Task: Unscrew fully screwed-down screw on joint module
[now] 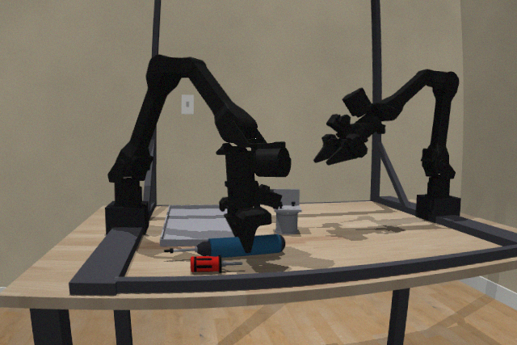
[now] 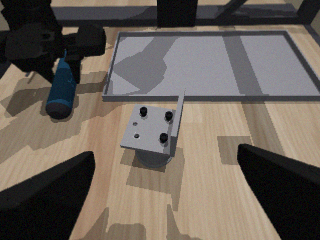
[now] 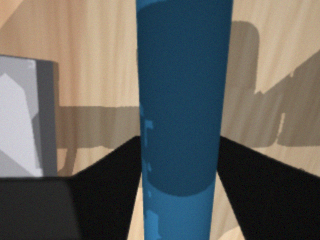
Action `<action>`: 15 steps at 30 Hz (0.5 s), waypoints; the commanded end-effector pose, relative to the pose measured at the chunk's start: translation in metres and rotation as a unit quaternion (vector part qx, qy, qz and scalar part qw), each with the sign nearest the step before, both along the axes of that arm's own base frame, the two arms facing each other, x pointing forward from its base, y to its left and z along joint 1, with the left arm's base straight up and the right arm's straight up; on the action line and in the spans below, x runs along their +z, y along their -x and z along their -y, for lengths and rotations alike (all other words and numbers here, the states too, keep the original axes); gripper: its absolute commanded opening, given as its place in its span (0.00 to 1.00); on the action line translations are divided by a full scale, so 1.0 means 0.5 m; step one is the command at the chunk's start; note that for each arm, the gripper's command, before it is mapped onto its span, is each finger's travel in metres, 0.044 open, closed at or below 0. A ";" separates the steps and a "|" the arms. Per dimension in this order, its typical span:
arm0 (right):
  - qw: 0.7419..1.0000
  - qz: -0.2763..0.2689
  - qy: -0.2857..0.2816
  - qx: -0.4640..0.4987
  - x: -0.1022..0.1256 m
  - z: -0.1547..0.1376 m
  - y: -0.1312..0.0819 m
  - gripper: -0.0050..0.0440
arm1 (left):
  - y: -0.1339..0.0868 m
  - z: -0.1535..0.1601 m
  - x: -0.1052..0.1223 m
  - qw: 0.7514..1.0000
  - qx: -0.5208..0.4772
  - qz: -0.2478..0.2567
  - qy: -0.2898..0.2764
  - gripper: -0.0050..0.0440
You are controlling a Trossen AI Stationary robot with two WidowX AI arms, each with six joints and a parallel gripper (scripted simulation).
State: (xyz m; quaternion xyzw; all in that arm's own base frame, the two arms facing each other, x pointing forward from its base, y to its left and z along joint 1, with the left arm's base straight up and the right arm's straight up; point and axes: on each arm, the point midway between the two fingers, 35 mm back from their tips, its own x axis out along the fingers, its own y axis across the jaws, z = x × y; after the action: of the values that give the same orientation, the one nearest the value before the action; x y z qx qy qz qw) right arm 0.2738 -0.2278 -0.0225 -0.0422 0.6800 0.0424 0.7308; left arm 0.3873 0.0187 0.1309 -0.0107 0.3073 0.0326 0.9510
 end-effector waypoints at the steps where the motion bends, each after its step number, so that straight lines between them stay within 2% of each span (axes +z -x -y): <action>1: 1.000 0.013 0.010 0.000 0.018 0.007 -0.010 0.53 | -0.007 -0.002 0.031 1.000 0.003 0.021 -0.001 0.92; 3: 1.000 0.013 0.010 0.000 0.018 0.007 -0.010 0.60 | -0.007 -0.002 0.031 1.000 0.003 0.021 -0.001 0.92; 5: 1.000 0.013 0.010 0.000 0.018 0.007 -0.010 0.60 | -0.007 -0.002 0.031 1.000 0.003 0.021 -0.001 0.92; 8: 1.000 0.022 0.018 0.001 0.047 0.014 -0.015 0.72 | -0.007 -0.002 0.031 1.000 0.003 0.021 -0.001 0.92; 11: 1.000 0.022 0.018 0.001 0.090 0.014 -0.010 0.72 | -0.007 -0.002 0.031 1.000 0.003 0.021 -0.001 0.92; 13: 1.000 0.022 0.018 0.001 0.090 0.014 -0.010 0.72 | -0.007 -0.002 0.031 1.000 0.003 0.021 -0.001 0.92; 15: 1.000 0.022 0.018 0.001 0.121 0.013 -0.006 0.72 | -0.007 -0.002 0.031 1.000 0.003 0.021 -0.001 0.92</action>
State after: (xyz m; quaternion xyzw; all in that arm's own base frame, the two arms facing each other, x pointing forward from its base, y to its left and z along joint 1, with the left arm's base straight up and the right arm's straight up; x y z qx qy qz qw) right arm 0.2707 -0.2250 0.0001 -0.0411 0.6819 0.0448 0.7290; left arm 0.3873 0.0187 0.1309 -0.0107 0.3073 0.0326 0.9510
